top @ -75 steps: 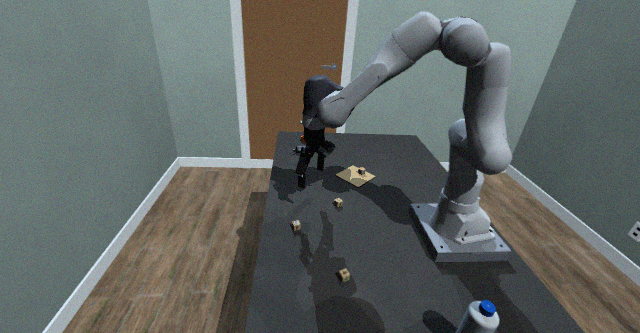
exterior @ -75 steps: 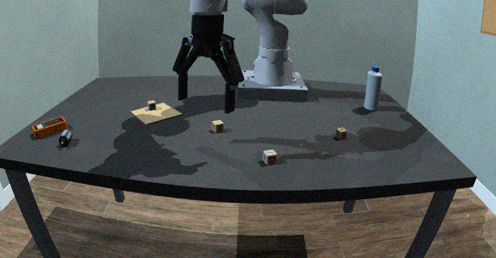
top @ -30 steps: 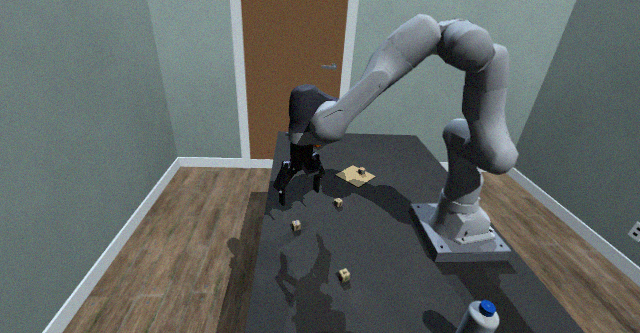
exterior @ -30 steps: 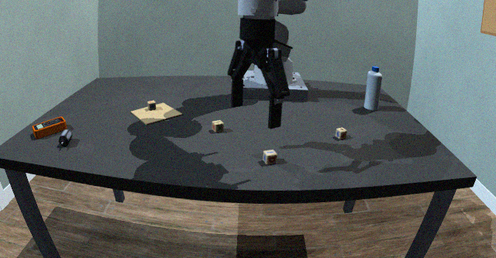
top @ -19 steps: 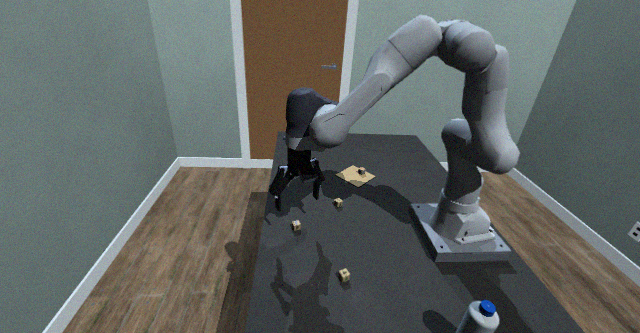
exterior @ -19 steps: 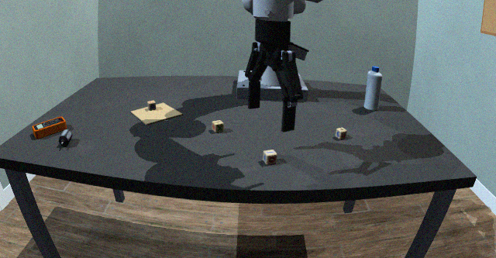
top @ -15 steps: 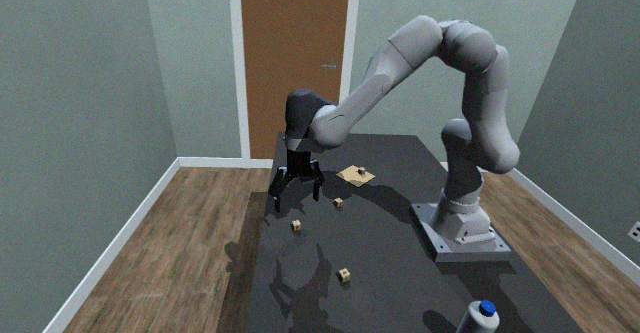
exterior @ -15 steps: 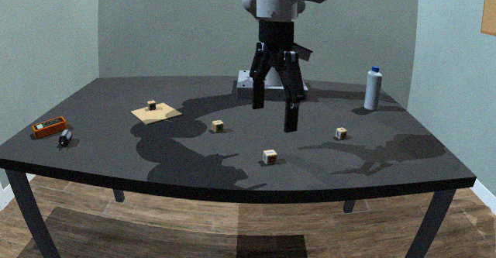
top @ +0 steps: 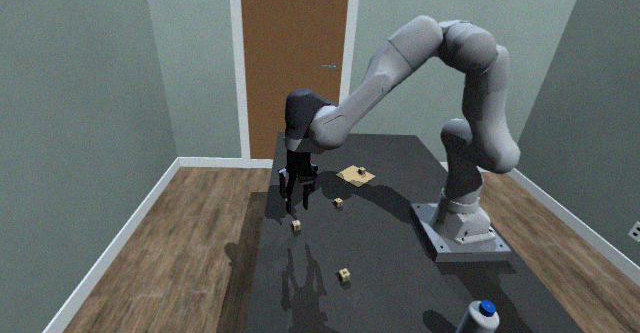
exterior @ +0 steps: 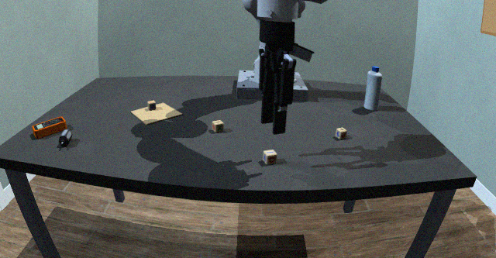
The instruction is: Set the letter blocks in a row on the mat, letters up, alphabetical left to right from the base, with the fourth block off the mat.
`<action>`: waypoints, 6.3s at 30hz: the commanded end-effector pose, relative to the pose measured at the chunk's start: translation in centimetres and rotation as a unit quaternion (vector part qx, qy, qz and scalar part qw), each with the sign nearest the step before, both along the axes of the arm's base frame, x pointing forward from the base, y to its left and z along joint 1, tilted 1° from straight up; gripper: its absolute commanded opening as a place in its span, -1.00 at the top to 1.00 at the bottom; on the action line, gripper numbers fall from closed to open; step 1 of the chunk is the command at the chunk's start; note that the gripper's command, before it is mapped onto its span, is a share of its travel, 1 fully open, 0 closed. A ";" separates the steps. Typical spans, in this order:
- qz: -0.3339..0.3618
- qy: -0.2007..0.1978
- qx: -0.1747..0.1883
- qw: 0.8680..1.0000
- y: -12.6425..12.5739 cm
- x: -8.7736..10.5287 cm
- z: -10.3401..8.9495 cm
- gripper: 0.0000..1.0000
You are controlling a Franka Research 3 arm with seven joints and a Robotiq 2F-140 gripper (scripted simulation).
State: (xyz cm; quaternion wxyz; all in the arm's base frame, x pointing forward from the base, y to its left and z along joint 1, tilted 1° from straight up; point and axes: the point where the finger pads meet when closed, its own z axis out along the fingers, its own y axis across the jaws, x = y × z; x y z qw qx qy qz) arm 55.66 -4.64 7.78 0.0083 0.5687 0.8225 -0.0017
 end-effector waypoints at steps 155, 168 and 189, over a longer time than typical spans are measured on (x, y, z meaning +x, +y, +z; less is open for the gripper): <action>-0.014 0.002 -0.001 1.000 -0.2 0.2 -5.2 0.14; -0.014 0.002 -0.001 1.000 -0.2 0.2 -5.2 0.14; -0.014 0.002 -0.001 1.000 -0.2 0.2 -6.6 0.14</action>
